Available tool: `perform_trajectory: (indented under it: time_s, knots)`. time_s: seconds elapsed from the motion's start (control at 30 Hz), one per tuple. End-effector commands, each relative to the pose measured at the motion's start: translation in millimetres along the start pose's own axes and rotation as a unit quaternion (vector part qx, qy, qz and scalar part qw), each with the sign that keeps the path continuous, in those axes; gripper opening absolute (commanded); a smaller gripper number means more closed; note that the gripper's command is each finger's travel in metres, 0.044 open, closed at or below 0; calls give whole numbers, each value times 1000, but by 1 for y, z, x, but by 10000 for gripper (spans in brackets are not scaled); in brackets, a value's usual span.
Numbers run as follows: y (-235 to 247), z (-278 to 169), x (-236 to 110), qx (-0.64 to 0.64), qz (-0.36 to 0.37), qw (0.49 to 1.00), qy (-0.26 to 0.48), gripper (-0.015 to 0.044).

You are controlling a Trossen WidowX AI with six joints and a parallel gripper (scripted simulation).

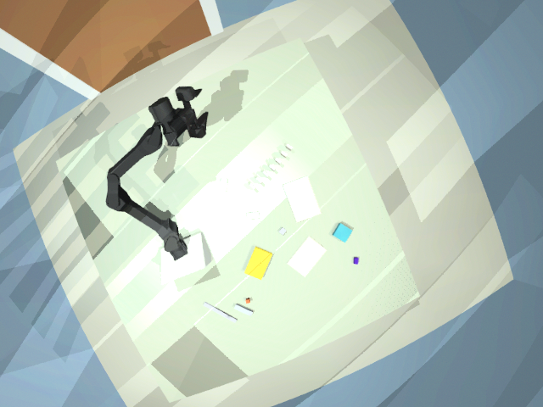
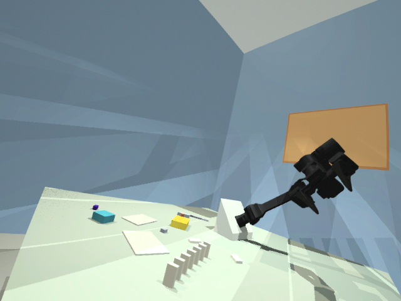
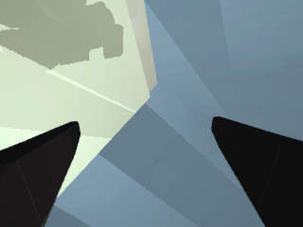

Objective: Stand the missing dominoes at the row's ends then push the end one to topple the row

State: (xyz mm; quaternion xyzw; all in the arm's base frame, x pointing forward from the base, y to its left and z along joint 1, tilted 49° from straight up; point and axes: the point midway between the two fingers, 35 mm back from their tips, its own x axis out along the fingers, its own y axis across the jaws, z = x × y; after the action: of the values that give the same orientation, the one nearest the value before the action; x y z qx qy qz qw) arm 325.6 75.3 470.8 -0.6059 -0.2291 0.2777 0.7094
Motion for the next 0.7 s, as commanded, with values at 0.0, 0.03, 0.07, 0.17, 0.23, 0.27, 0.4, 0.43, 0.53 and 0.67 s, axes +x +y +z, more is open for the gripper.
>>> perform_trajectory:
  time_s: [0.0,0.03,0.07,0.17,0.23,0.27,0.4,0.43,0.53,0.67]
  knots:
    - [63,-31,11,135,90,986,25,440]
    - [79,-37,12,169,112,979,31,440]
    - [95,-42,13,202,134,969,38,440]
    - [142,-53,11,300,197,931,58,440]
    - [174,-56,6,368,240,895,74,440]
    - [192,-57,3,405,264,871,83,440]
    - [253,-49,-17,543,349,755,119,440]
    - [266,-45,-23,574,368,721,127,440]
    - [292,-33,-38,640,409,634,148,440]
    - [294,-32,-39,644,412,627,149,440]
